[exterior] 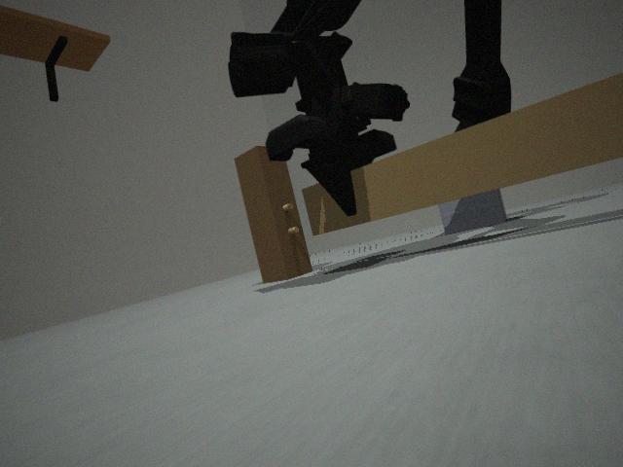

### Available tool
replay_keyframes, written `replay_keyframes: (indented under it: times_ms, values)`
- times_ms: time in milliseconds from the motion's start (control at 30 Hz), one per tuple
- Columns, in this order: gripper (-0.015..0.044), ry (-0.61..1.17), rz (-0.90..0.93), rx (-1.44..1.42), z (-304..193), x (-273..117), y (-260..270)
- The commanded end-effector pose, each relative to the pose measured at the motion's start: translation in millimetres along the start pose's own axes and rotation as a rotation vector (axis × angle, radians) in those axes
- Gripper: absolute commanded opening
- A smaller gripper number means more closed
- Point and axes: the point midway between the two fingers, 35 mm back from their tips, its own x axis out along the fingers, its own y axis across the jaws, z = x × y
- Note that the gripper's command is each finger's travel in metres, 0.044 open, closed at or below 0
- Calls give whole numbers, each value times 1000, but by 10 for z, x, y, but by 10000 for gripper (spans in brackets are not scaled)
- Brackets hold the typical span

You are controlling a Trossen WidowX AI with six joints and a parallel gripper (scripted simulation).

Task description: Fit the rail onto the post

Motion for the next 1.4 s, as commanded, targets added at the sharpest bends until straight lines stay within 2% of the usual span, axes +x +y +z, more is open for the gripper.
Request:
replay_keyframes:
  times_ms: [0,1367]
  values:
    - [0,2,-11,-2,-30,-38,-24]
    - [0,3,-11,-2,-144,-34,-30]
